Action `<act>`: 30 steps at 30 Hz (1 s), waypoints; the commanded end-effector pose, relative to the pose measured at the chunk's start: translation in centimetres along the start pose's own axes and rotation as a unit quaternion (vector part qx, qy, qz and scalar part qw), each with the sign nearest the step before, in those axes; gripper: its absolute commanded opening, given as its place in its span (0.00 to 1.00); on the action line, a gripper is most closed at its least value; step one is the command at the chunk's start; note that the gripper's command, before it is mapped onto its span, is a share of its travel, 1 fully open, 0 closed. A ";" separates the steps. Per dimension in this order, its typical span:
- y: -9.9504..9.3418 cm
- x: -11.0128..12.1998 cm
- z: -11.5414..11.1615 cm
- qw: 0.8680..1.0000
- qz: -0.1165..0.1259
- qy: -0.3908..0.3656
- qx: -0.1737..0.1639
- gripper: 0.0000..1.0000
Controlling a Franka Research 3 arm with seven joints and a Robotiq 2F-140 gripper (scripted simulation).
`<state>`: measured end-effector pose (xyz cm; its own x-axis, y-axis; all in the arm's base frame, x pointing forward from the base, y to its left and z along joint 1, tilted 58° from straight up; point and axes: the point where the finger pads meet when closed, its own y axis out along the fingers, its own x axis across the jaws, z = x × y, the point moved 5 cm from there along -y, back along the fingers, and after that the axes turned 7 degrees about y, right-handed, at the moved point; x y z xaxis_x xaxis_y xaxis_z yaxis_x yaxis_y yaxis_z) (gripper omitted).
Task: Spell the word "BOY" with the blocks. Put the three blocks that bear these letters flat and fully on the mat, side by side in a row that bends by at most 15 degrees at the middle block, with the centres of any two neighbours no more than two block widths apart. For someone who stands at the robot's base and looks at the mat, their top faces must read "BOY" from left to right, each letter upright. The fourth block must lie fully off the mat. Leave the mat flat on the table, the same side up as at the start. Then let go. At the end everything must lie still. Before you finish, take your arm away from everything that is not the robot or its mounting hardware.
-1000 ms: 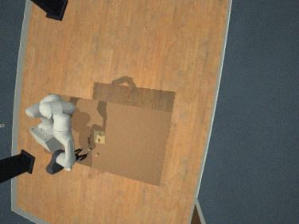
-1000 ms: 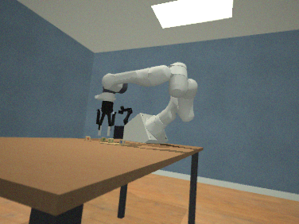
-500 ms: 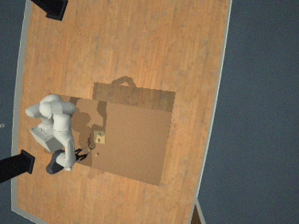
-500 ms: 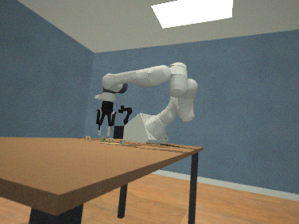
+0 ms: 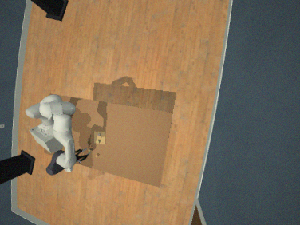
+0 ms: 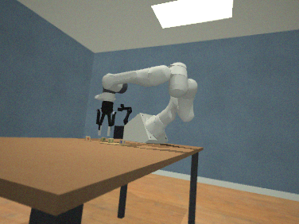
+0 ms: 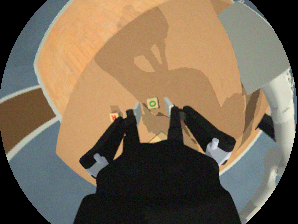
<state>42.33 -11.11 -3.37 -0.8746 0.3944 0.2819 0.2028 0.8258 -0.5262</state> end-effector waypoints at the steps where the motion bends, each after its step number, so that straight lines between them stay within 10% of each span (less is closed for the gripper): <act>1: 0.1 0.1 0.2 1.000 0.001 0.000 0.000 0.37; 30: 2.1 0.1 0.2 1.000 0.001 0.000 -0.001 0.37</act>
<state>42.62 -9.73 -4.19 -0.8738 0.3939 0.2851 0.2025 0.8278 -0.5232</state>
